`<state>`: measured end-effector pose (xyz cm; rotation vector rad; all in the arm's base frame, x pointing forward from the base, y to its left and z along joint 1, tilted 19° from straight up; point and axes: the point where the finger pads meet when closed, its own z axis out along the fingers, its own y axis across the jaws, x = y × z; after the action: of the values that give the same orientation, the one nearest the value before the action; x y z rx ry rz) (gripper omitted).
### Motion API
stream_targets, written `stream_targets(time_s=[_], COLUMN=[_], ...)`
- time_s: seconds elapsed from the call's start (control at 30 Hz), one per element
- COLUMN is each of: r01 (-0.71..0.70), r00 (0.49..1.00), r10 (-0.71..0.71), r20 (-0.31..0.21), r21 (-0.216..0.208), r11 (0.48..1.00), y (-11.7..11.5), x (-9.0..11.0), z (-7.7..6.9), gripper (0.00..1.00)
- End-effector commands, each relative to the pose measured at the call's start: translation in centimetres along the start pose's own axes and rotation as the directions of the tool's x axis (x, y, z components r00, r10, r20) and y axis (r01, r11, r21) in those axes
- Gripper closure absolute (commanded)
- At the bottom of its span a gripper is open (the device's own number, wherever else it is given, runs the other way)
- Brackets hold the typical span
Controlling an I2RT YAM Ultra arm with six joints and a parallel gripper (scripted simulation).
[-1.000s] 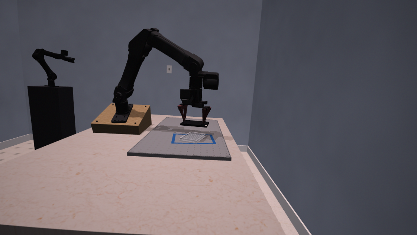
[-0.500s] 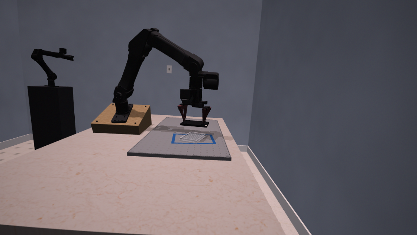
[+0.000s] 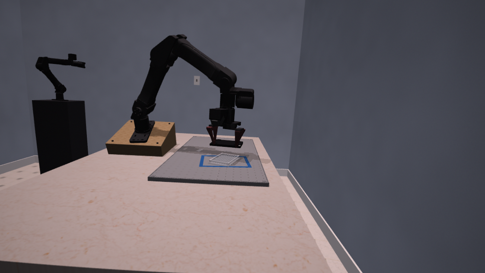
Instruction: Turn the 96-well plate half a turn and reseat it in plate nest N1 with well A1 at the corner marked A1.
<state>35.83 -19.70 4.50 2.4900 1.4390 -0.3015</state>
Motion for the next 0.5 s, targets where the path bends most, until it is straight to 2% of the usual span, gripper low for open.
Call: stream_targets(time_s=[0.0, 0.13, 0.23, 0.33, 0.4, 0.43, 0.47], r01=[0.011, 0.011, 0.011, 0.010, 0.010, 0.005, 0.009], r00=[1.000, 1.000, 1.000, 1.000, 1.000, 1.000, 1.000], r10=[-0.011, -0.011, -0.011, -0.010, -0.010, -0.005, -0.009], r20=[0.006, 0.006, 0.003, 0.005, 0.005, -0.001, 0.001], r21=[-0.004, 0.003, -0.011, 0.003, 0.003, -0.041, -0.025], r11=[1.000, 1.000, 1.000, 1.000, 1.000, 0.999, 1.000], y=[0.0, -0.1, 0.0, -0.2, -0.2, 0.6, 0.2], x=[0.0, 0.0, 0.1, 0.0, 0.0, 0.0, 0.0], z=[0.7, 1.7, 1.6, 2.7, 2.7, 1.2, 1.9], gripper=[0.00, 0.00, 0.00, 0.00, 0.00, 0.00, 0.00])
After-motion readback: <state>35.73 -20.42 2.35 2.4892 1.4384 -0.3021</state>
